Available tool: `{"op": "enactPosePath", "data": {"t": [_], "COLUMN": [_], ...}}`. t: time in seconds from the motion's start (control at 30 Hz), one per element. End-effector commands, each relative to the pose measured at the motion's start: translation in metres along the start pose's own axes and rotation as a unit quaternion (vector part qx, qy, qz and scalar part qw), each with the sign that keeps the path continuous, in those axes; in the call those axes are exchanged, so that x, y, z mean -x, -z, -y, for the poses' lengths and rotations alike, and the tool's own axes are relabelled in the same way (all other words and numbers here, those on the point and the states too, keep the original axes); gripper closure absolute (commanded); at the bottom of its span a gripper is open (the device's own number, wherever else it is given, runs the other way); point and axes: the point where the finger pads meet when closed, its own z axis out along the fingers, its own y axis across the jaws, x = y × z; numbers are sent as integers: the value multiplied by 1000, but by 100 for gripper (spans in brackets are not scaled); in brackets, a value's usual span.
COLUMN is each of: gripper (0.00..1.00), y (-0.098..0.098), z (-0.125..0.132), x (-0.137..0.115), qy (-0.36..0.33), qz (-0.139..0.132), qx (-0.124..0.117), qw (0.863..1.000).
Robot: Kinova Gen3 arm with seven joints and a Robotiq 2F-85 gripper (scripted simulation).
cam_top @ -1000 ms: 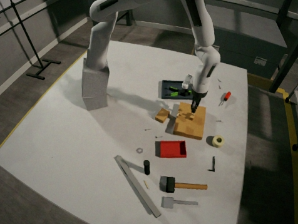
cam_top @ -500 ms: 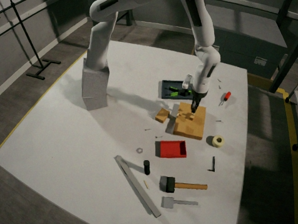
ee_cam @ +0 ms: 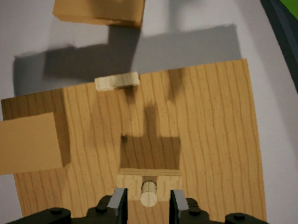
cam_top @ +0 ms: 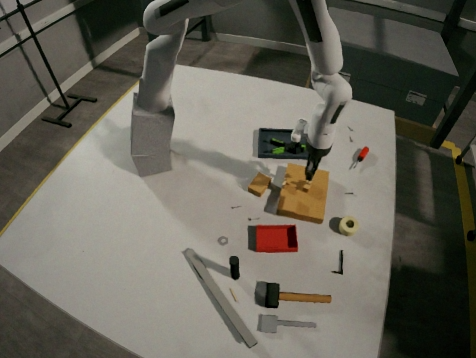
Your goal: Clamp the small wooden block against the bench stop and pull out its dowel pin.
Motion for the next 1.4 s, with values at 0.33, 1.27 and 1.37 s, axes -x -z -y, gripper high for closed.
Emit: {"op": "enactPosePath", "data": {"t": [0.33,1.27,1.37], "gripper": [66,66,66], "y": [1,-13,-16], "z": [0,0,0], "x": [1,1,1], "qy": [0,0,0], "qz": [1,1,1], "qx": [0,0,0], "qw": [1000,1000,1000]}}
